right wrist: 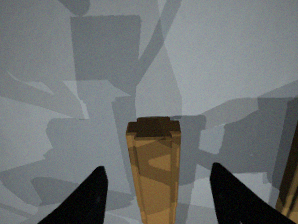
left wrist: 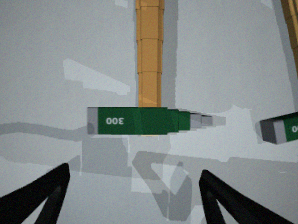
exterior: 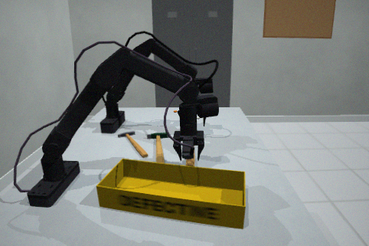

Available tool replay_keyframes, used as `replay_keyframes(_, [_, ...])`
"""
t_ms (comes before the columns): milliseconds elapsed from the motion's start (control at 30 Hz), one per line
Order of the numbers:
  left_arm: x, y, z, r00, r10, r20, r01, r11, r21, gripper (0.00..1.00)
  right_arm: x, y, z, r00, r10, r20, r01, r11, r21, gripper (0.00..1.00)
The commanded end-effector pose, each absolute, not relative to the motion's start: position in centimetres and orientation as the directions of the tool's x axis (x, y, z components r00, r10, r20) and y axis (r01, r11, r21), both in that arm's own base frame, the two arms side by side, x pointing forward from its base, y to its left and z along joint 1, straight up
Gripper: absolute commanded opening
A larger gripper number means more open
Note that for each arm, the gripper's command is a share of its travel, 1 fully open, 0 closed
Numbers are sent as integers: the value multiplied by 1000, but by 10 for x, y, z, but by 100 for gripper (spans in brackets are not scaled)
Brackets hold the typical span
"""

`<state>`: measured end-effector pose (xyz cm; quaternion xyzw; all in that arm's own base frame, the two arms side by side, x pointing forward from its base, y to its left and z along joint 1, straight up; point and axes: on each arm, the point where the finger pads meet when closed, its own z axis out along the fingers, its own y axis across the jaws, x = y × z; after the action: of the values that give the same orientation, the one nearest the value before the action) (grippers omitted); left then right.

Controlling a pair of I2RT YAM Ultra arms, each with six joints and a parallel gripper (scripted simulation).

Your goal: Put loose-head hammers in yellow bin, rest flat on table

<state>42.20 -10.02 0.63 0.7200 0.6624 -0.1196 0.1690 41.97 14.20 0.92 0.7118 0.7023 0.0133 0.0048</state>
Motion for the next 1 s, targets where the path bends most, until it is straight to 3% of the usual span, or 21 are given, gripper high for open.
replay_keyframes(0, [429, -101, 21, 101, 903, -418, 992, -60, 109, 100, 426, 138, 38, 21, 1000, 14, 998, -22, 62, 79])
replay_keyframes(33, [429, -101, 21, 101, 903, -418, 992, -60, 109, 100, 426, 138, 42, 22, 1000, 14, 998, -23, 61, 90])
replay_keyframes(100, [429, -101, 21, 101, 903, -418, 992, -60, 109, 100, 426, 138, 42, 22, 1000, 14, 998, -23, 61, 90])
replay_keyframes(133, [429, -101, 21, 101, 903, -418, 992, -60, 109, 100, 426, 138, 47, 22, 1000, 14, 998, -23, 61, 100])
replay_keyframes(300, [429, -101, 21, 101, 903, -418, 992, -60, 109, 100, 424, 141, 76, 15, 1000, 13, 998, -16, 62, 100])
replay_keyframes(567, [429, -101, 21, 101, 903, -418, 992, -60, 109, 100, 422, 146, 53, 8, 1000, -7, 1000, -8, 5, 100])
replay_keyframes(600, [429, -101, 21, 101, 903, -418, 992, -60, 109, 100, 421, 150, 54, 0, 1000, 16, 1000, 0, -3, 89])
replay_keyframes(667, [429, -101, 21, 101, 903, -418, 992, -60, 109, 100, 421, 150, 54, 0, 1000, 16, 1000, 0, -3, 89])
replay_keyframes(800, [402, -99, 19, -9, 918, -395, 1000, 1, -21, 55, 404, 162, 56, -37, 997, 65, 998, 40, -37, 47])
replay_keyframes(867, [373, -98, 17, -108, 932, -347, 988, 62, -143, 37, 383, 178, 55, -79, 991, 107, 993, 87, -77, 47])
replay_keyframes(967, [346, -97, 21, -202, 937, -285, 961, 133, -244, 37, 355, 193, 54, -128, 982, 137, 982, 145, -121, 47])
